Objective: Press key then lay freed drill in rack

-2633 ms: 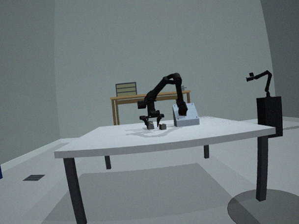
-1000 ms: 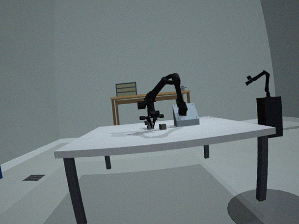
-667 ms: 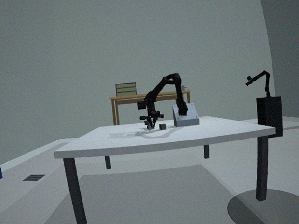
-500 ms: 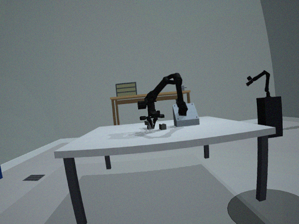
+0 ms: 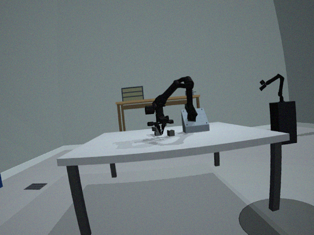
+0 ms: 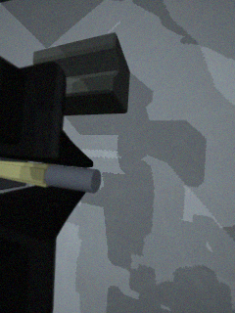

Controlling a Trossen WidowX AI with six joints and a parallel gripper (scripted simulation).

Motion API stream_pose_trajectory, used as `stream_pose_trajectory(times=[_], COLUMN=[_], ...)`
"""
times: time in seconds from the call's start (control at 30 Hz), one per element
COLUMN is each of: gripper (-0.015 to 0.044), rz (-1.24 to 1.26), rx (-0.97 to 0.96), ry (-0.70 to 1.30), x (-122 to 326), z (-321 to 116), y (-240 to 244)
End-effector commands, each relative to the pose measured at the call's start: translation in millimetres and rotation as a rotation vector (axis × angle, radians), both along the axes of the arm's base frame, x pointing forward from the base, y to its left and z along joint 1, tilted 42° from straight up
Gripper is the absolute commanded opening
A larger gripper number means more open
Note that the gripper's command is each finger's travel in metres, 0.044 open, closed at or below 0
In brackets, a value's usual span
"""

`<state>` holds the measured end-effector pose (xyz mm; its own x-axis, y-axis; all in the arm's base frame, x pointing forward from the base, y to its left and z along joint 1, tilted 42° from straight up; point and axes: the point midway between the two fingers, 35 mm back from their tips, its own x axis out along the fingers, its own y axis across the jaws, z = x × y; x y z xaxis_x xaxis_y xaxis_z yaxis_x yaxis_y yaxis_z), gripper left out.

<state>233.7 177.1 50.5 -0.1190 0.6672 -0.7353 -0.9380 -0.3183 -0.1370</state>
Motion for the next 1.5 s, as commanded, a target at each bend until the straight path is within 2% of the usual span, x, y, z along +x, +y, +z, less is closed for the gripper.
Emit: stream_pose_trajectory(times=[0.0, 0.57, 1.47], gripper=[0.0000, 0.0000, 0.0000], rz=[-0.005, -0.005, -0.005], rx=[-0.002, -0.001, -0.002], ry=[-0.002, -0.002, -0.002], x=[-0.7, -8.1, -10.9], z=[5.1, 24.0, 33.4], y=[3.1, 19.8, 8.7])
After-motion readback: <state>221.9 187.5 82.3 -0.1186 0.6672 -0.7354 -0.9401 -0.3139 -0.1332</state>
